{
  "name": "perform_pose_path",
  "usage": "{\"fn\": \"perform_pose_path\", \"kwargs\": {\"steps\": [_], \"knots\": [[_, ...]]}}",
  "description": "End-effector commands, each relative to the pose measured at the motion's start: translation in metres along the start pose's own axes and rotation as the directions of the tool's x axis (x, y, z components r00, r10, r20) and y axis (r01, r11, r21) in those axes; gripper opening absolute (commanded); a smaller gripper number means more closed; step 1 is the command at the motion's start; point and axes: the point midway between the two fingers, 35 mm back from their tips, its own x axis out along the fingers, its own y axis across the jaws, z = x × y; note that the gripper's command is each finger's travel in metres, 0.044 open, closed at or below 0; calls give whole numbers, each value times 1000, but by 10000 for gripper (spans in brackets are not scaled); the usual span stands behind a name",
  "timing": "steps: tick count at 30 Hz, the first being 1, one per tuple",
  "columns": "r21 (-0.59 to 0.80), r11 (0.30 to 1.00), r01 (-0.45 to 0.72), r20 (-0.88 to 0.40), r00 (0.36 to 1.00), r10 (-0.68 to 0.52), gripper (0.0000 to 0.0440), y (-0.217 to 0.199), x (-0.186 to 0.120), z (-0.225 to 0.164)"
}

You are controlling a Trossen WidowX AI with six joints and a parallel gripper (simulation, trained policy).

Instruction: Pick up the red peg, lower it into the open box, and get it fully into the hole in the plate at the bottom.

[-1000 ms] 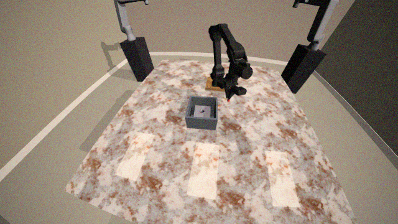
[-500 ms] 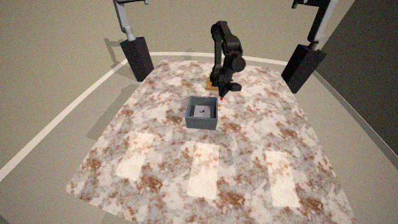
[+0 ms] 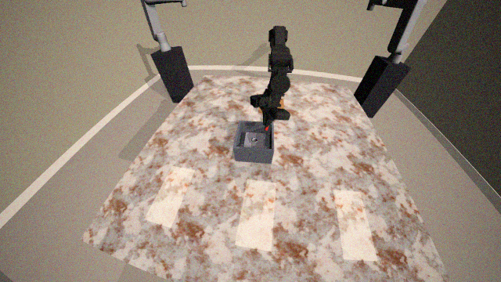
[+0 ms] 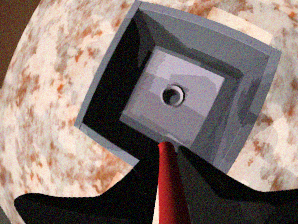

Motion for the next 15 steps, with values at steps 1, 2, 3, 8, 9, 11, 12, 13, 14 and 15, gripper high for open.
{"fn": "perform_pose_path", "kwargs": {"steps": [1,2,3,8,9,11,12,13,14,15], "knots": [[17,1000,5,5,1000,-5,0,1,9,12],[22,1000,7,6,1000,-7,0,1,11,15],[27,1000,8,6,1000,-8,0,0,13,18],[47,999,17,2,1000,-17,3,-1,23,29],[50,999,19,0,1000,-19,4,-2,25,30],[55,998,24,-7,1000,-23,5,-2,29,33],[57,998,26,-11,1000,-26,6,-3,31,34],[59,998,29,-15,999,-28,7,-3,34,35],[60,998,32,-19,999,-31,8,-4,36,36],[61,997,36,-24,999,-34,9,-4,38,36]]}}
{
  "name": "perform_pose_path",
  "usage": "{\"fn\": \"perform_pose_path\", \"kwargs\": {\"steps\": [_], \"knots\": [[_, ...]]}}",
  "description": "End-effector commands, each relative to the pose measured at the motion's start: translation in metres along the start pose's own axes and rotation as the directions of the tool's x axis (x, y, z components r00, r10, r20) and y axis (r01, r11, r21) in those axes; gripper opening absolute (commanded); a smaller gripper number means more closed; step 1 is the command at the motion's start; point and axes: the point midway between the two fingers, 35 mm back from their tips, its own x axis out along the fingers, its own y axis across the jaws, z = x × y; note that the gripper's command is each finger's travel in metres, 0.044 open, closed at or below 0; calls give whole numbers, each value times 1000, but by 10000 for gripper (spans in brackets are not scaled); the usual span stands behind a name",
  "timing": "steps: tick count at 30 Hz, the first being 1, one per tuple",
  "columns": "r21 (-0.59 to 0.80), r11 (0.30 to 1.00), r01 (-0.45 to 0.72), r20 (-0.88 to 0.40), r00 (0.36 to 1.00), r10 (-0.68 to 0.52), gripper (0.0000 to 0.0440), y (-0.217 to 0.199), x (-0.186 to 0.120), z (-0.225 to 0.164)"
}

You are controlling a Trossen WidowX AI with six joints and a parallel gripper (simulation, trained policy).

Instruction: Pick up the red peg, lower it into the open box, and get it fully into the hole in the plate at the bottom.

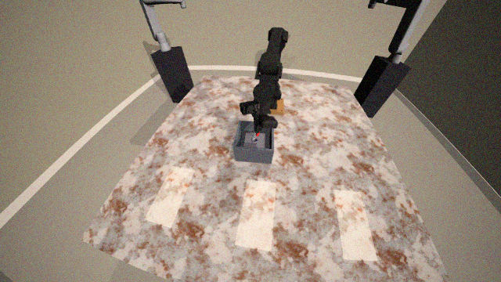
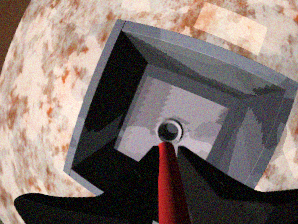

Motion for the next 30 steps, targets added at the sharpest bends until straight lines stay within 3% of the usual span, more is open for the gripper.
{"fn": "perform_pose_path", "kwargs": {"steps": [1,9,17,30], "knots": [[3,1000,13,-19,1000,-13,9,0,11,3],[-9,999,52,-53,997,-52,10,-4,33,4],[-62,994,92,-72,993,-96,160,-7,46,7],[-112,988,102,-80,991,-111,151,11,47,28]]}}
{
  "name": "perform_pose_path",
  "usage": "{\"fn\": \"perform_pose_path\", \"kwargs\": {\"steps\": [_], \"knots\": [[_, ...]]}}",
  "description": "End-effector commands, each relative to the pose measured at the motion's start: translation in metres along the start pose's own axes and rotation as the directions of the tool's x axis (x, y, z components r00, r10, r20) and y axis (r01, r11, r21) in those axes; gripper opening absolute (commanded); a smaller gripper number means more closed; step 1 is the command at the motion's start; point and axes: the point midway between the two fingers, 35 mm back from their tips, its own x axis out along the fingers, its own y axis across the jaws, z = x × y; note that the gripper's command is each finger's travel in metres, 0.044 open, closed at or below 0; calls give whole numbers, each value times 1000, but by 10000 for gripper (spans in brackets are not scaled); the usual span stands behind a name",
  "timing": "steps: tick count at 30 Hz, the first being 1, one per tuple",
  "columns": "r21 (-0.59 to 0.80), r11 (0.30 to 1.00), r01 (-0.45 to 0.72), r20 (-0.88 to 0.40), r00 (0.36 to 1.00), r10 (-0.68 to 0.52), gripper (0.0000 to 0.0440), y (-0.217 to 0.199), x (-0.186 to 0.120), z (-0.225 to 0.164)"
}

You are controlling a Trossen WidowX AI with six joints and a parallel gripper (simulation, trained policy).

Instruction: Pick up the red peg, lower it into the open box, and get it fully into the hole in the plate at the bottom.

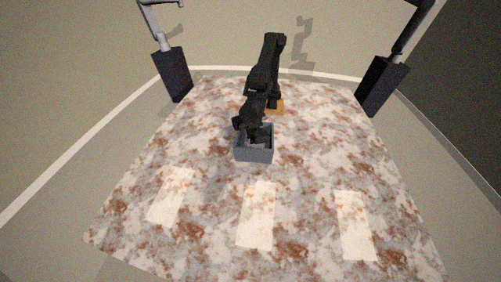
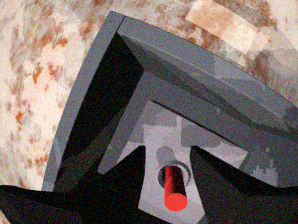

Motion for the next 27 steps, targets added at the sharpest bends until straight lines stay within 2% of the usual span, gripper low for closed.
{"fn": "perform_pose_path", "kwargs": {"steps": [1,27], "knots": [[-18,1000,4,-11,1000,-4,150,6,1,8],[-49,997,56,-54,997,-58,119,2,9,61]]}}
